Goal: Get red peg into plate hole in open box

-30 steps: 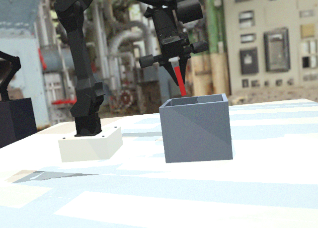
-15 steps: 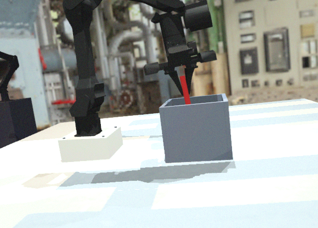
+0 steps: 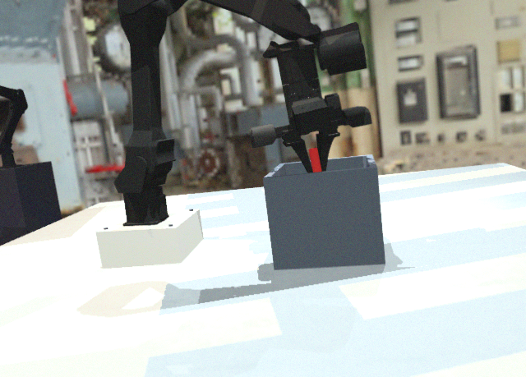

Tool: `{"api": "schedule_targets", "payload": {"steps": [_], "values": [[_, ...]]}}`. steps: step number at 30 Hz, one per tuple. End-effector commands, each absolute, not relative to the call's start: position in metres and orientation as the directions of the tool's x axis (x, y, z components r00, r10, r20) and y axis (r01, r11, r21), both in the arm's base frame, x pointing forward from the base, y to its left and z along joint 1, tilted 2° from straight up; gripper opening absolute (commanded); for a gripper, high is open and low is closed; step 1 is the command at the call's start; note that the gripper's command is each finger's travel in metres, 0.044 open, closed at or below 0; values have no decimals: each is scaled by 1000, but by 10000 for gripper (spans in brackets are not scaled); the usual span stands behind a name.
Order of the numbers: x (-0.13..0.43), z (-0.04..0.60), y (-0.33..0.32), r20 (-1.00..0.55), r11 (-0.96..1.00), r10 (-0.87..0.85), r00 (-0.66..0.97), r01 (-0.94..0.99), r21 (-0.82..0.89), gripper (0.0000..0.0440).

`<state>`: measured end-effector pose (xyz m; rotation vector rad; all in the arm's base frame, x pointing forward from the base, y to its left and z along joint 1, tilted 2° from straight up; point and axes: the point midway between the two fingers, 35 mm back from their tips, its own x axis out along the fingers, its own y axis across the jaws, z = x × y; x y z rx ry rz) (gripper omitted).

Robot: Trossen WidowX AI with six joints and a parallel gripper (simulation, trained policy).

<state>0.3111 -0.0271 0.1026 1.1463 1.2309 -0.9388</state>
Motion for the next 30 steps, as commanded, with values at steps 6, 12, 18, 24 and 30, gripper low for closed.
{"api": "schedule_targets", "payload": {"steps": [6,12,18,24,30], "values": [[318,80,-28,-991,235,71,113,964,127,0],[320,67,-29,-993,256,64,100,960,113,1],[323,62,-30,-995,277,59,78,957,91,91],[322,65,-25,-994,274,99,56,958,81,123],[325,79,-28,-986,244,154,61,965,98,164]]}}
